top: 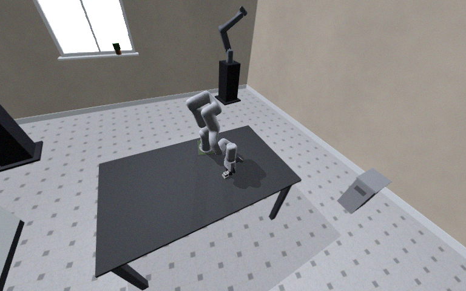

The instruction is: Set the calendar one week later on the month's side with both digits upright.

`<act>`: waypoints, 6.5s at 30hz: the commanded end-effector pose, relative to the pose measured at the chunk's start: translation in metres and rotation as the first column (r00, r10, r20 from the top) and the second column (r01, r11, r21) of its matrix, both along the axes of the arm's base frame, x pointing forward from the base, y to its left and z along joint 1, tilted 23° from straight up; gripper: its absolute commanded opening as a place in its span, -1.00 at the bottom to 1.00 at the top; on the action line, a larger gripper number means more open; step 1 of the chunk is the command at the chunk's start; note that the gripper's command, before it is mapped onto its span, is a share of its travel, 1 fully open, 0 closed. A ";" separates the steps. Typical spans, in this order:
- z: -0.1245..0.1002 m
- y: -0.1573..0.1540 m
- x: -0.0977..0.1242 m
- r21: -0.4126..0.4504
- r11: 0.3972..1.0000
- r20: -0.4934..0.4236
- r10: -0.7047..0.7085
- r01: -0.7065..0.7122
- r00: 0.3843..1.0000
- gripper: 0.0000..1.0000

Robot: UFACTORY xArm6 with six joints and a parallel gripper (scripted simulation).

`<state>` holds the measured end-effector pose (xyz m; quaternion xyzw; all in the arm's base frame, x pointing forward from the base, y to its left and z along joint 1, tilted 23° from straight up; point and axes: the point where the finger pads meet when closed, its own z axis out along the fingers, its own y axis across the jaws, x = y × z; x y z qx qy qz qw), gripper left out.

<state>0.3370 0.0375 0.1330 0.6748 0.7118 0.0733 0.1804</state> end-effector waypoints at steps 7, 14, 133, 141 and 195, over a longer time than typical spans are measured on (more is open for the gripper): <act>0.001 0.000 0.001 0.001 1.000 0.003 0.000 0.000 1.000 -0.43; 0.001 0.000 0.001 0.001 1.000 0.003 0.000 0.000 1.000 -0.43; 0.119 0.018 -0.045 0.001 1.000 0.003 0.000 0.000 1.000 1.00; 0.140 0.021 -0.053 0.001 1.000 0.003 0.000 0.000 1.000 1.00; 0.148 0.022 -0.056 0.001 1.000 0.003 0.000 0.000 1.000 1.00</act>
